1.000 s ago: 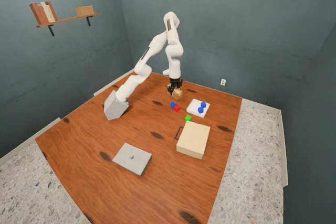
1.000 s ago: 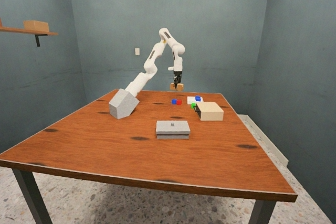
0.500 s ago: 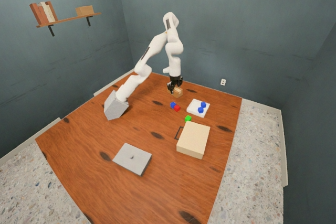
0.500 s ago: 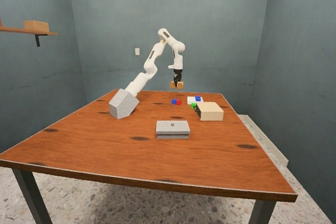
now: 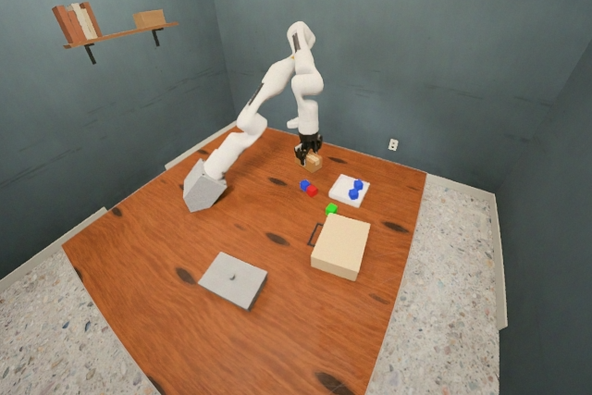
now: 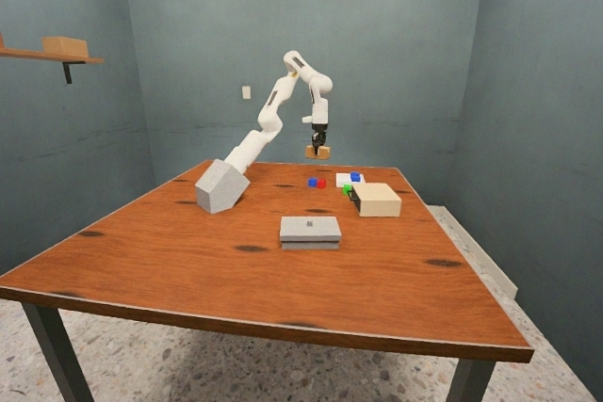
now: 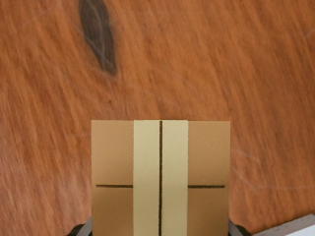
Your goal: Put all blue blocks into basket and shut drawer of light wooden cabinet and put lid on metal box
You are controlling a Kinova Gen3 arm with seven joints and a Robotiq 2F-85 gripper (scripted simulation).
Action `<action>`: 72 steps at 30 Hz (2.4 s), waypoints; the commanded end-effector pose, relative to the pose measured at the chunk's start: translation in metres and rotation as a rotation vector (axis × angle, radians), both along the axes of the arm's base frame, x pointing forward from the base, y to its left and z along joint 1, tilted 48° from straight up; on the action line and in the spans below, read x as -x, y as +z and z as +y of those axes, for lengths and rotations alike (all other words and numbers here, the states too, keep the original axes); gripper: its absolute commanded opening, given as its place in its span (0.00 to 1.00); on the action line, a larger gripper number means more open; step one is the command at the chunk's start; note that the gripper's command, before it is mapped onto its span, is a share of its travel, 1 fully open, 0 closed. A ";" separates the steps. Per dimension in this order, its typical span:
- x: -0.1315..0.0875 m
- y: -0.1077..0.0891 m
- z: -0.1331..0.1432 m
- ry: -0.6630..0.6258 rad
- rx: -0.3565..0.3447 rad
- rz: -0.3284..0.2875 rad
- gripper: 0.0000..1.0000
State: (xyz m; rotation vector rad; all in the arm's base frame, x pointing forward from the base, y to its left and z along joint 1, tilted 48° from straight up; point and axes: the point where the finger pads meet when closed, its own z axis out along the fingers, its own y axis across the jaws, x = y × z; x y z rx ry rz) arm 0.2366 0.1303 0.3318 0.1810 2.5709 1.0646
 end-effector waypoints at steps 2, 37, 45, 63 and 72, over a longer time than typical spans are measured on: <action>-0.005 0.002 -0.006 -0.001 -0.002 0.004 0.67; -0.226 -0.130 -0.282 -0.036 -0.009 0.025 0.67; -0.238 -0.171 -0.311 -0.037 -0.001 0.037 0.67; -0.239 -0.172 -0.313 -0.038 0.003 0.034 0.67; -0.240 -0.172 -0.313 -0.038 0.003 0.034 0.67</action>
